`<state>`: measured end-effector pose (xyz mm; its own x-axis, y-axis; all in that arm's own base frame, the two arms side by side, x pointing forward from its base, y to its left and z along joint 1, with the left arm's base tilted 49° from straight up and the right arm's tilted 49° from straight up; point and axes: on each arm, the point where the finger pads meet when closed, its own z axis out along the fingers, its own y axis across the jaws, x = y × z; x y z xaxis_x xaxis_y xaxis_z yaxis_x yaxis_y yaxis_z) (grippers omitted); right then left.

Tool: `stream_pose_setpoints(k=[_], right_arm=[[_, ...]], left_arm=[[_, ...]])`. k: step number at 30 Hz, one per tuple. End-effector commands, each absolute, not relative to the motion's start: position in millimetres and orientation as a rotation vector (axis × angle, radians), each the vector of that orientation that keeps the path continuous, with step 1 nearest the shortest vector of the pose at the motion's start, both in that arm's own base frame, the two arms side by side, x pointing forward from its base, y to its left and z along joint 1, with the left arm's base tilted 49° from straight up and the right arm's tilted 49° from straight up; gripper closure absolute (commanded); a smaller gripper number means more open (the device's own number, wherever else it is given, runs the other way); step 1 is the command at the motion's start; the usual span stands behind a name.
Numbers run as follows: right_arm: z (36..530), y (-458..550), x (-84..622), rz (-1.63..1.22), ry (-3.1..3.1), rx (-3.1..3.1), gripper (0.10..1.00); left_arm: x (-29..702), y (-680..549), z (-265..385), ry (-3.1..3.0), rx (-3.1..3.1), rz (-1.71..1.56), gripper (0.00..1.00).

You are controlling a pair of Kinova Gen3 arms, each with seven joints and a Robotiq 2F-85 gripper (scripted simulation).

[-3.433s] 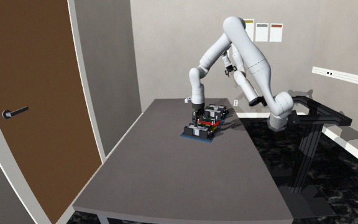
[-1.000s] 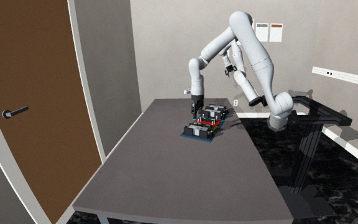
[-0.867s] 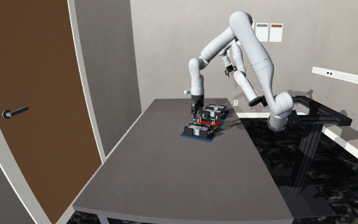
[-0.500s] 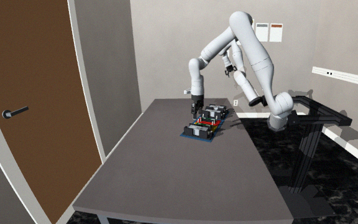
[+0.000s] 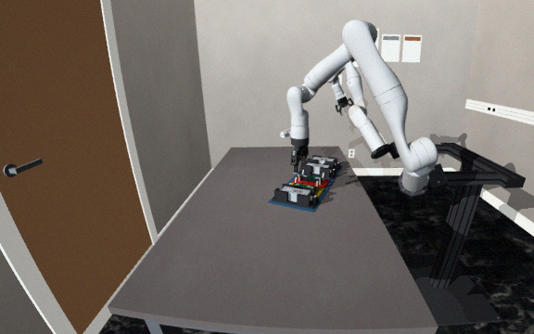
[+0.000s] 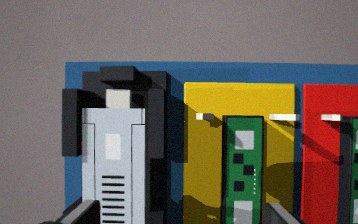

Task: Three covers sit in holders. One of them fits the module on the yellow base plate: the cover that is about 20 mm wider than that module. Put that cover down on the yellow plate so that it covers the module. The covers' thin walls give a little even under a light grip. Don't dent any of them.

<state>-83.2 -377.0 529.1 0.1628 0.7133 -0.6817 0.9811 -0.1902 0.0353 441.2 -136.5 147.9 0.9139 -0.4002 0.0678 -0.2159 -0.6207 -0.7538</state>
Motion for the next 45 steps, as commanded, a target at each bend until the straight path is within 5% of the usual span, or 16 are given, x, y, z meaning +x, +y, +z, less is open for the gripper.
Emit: stream_pose_setpoints(k=[1, 45], right_arm=[[529.6, -376.8, -83.5, -0.743, 1.6, 1.969, 0.1], [529.6, -376.8, -83.5, -0.743, 1.6, 1.969, 0.1]], left_arm=[[440.9, -140.9, 144.9, 0.434, -2.256, -0.294, 0.002], [407.7, -235.8, 24.6, 0.435, -2.256, -0.294, 0.002]])
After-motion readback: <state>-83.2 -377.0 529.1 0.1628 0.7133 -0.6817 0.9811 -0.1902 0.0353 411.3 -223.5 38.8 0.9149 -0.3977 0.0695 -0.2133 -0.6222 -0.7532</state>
